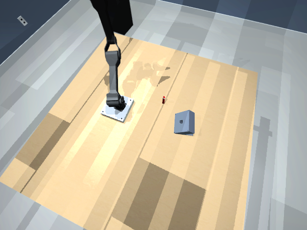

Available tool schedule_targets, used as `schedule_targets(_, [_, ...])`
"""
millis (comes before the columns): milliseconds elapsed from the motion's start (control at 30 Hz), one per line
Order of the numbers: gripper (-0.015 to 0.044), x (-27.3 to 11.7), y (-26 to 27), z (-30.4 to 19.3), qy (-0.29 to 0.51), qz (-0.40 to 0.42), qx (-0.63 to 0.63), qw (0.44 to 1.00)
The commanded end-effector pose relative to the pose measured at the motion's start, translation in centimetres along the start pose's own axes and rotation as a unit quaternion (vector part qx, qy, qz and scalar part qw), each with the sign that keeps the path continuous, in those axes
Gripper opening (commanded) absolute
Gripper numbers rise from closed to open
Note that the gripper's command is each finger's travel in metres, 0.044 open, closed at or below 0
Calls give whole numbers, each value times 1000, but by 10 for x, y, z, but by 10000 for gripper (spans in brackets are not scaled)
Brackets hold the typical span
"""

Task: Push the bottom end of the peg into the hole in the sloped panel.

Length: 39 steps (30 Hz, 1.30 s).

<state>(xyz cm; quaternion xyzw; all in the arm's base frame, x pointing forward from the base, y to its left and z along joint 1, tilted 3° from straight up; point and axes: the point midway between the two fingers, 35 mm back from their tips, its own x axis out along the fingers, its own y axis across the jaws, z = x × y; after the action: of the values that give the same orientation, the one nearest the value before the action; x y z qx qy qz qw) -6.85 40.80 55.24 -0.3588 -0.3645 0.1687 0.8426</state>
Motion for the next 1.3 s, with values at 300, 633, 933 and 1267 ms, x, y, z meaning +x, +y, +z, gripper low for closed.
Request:
schedule_targets(300, [440, -16, -66, -6, -22, -26, 109, 993])
schedule_targets(633, [440, -34, -129, -13, -59, -53, 156, 985])
schedule_targets(933, [440, -45, -207, -53, -60, -92, 264, 958])
schedule_targets(1267, [440, -48, -273, -119, -40, -129, 376, 917])
